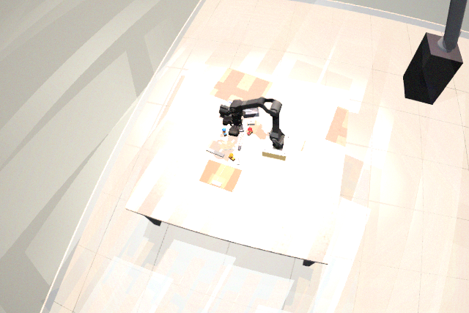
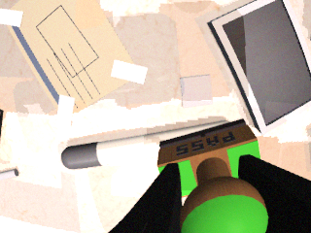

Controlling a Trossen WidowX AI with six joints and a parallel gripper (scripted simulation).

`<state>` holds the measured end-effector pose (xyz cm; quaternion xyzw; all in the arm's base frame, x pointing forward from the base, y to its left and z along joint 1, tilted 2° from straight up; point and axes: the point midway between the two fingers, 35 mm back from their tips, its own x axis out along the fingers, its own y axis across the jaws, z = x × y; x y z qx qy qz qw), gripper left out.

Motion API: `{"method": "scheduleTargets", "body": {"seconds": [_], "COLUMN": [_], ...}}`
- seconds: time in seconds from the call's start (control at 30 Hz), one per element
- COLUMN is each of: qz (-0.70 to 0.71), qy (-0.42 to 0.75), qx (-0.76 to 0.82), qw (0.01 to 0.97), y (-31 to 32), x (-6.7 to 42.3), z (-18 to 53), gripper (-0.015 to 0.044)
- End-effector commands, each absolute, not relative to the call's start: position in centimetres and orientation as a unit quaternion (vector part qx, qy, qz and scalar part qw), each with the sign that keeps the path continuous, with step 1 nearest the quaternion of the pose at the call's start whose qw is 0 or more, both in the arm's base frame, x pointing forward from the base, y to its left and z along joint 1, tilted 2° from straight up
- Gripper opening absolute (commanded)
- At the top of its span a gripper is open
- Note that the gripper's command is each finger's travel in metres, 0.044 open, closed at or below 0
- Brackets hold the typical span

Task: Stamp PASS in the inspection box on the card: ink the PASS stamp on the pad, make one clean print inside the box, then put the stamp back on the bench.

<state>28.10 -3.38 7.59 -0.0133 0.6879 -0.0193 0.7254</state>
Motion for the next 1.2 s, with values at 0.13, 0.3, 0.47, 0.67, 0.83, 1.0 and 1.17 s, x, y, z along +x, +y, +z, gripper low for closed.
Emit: {"method": "scheduleTargets", "body": {"seconds": [0.13, 0.3, 0.47, 0.67, 0.83, 1.0, 1.17], "qz": [-0.019, -0.020, -0.019, -0.018, -0.016, -0.015, -0.014], "qy": [0.688, 0.688, 0.688, 0.688, 0.688, 0.688, 0.689], "qx": [-0.015, -0.016, -0.015, -0.013, -0.012, -0.011, -0.009], "qw": [0.725, 0.725, 0.725, 0.725, 0.725, 0.725, 0.725], "y": [-7.5, -9.6, -9.7, -9.7, -9.8, -9.8, -9.9], "x": [30.2, 30.9, 30.9, 31.0, 31.0, 31.0, 31.1], "z": [7.6, 7.6, 7.4, 7.0, 6.7, 6.4, 6.0], "gripper": [0.0000, 0.0000, 0.0000, 0.0000, 0.0000, 0.0000, 0.0000]}}
